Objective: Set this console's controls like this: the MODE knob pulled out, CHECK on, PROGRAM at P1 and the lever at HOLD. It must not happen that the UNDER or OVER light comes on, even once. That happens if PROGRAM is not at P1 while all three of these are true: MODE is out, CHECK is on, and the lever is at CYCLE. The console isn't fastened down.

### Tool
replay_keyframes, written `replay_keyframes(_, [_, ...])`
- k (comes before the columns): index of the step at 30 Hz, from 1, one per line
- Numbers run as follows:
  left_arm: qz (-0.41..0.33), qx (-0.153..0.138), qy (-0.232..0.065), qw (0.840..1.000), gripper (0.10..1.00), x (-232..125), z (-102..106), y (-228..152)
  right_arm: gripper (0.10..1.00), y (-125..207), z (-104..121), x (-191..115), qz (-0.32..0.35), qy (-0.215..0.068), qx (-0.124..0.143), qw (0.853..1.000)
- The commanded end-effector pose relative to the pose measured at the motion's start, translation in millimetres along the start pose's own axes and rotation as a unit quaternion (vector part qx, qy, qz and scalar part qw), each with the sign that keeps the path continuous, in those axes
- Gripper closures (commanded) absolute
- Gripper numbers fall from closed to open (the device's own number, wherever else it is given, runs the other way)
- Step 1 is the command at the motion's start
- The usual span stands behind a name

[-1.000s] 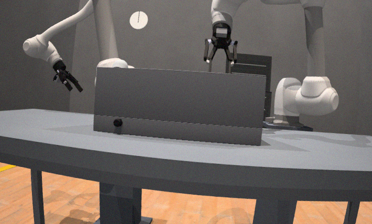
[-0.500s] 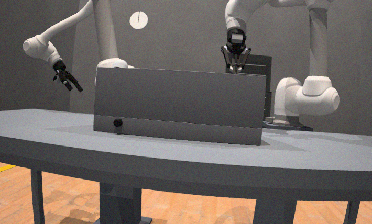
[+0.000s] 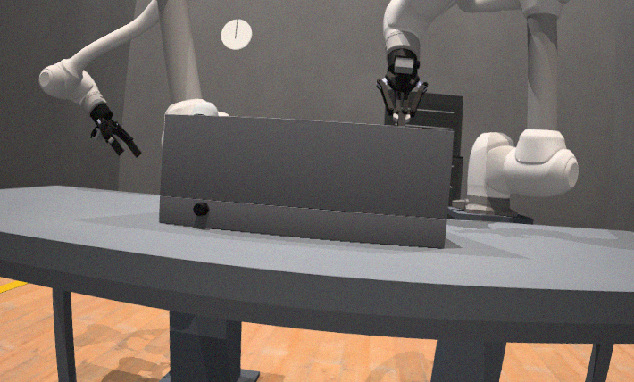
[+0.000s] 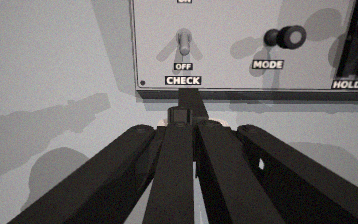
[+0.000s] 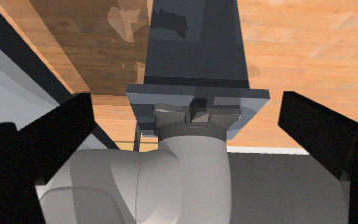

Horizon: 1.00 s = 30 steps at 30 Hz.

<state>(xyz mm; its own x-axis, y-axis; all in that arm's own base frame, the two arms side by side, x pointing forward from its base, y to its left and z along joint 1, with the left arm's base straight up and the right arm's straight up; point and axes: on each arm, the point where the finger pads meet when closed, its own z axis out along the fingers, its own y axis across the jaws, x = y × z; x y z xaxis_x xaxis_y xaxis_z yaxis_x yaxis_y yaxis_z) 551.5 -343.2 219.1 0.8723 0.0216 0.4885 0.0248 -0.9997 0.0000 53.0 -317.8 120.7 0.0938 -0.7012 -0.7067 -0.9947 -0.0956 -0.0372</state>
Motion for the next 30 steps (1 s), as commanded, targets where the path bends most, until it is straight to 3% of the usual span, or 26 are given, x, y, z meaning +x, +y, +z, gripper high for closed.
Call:
replay_keyframes(1, [0.000, 0.000, 0.001, 1.000, 0.999, 0.7, -0.6, 0.3, 0.098, -0.1, -0.4, 0.0, 0.000, 0.000, 0.000, 1.000])
replay_keyframes(20, [0.000, 0.000, 0.001, 1.000, 0.999, 0.8, 0.4, 0.3, 0.098, -0.1, -0.4, 0.0, 0.000, 0.000, 0.000, 1.000])
replay_keyframes(30, [0.000, 0.000, 0.001, 1.000, 0.999, 0.9, 12.9, 0.3, 0.098, -0.1, -0.4, 0.0, 0.000, 0.000, 0.000, 1.000])
